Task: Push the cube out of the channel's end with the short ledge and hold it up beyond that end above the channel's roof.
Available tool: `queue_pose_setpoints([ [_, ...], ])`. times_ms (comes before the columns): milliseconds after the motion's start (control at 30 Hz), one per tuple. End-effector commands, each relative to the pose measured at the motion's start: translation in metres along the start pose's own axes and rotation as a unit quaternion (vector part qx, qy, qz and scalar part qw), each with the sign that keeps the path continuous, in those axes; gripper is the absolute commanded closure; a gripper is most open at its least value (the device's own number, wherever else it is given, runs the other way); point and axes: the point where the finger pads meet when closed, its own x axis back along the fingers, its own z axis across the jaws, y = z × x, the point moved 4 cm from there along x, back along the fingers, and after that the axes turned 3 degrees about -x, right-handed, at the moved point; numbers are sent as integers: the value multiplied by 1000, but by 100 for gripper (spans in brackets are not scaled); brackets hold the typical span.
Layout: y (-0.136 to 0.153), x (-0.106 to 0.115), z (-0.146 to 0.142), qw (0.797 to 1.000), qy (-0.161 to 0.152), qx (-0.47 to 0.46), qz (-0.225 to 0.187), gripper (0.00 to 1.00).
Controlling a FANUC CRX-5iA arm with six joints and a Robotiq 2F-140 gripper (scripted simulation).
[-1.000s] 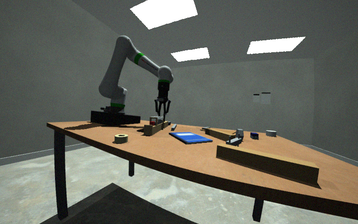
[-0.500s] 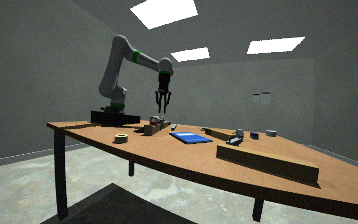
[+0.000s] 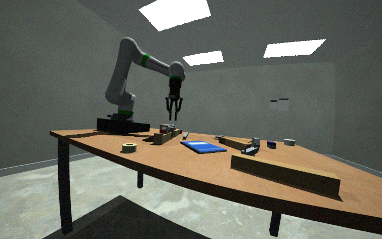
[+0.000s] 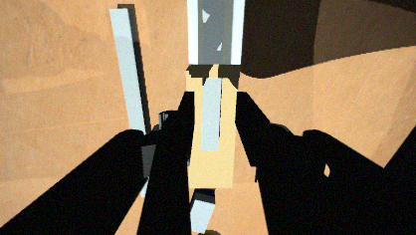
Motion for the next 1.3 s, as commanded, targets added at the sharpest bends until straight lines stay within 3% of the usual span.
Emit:
queue_pose_setpoints([
  [0, 0, 1, -1, 1000, -1, 0, 0, 70],
  [533, 0, 1, -1, 1000, -1, 0, 0, 70],
  [567, 1, 1, -1, 1000, -1, 0, 0, 90],
  [667, 36, 1, -1, 1000, -1, 0, 0, 90],
  [733, 36, 1, -1, 1000, -1, 0, 0, 90],
  [833, 84, 1, 4, 1000, -1, 0, 0, 90],
  [933, 91, 0, 5, 1000, -1, 0, 0, 90],
  [1267, 91, -43, 5, 1000, -1, 0, 0, 90],
])
